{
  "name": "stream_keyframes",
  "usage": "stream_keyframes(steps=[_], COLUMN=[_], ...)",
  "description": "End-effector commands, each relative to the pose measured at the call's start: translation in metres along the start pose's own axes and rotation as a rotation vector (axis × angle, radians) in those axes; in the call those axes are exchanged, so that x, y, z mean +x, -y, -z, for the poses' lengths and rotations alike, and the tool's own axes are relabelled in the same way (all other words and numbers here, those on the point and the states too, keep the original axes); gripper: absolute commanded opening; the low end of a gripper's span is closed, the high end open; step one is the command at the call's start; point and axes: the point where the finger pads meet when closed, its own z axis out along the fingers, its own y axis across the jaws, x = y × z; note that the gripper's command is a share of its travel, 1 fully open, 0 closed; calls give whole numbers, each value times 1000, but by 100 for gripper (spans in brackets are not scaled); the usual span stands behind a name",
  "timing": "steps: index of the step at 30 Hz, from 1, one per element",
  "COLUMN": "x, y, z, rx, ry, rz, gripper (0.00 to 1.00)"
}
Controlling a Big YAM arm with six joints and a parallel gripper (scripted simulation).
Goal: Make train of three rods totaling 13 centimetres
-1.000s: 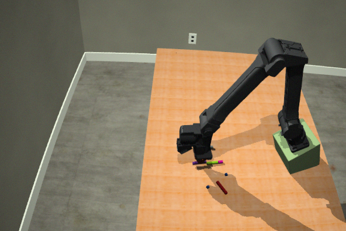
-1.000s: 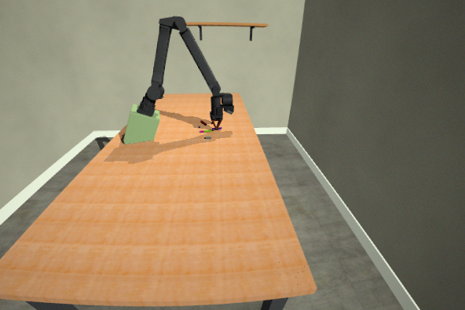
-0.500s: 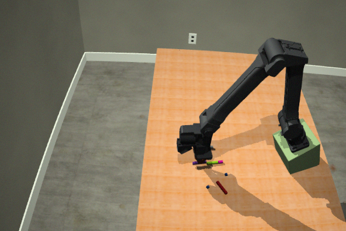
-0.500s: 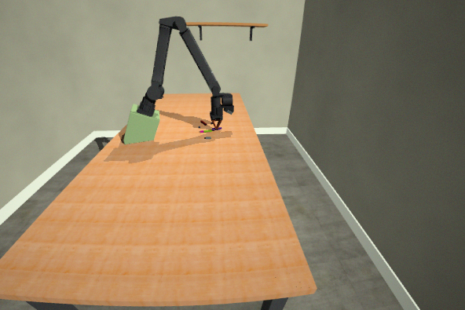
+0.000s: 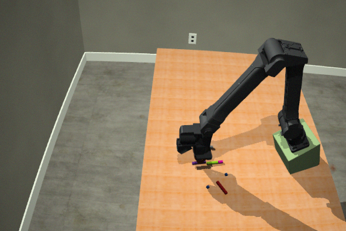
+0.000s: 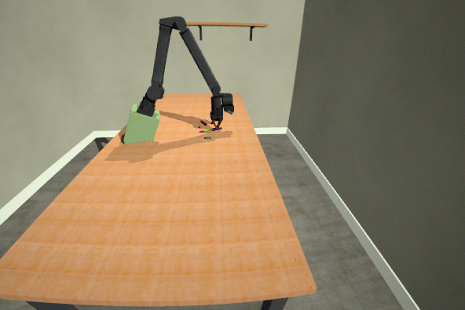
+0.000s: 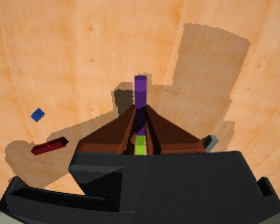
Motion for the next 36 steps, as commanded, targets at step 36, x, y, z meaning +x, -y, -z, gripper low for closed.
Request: stream_keyframes(steps=[36], x=[-12], y=[-4], z=[-12], rx=[-2], ry=[10], rz=[11], gripper=[4])
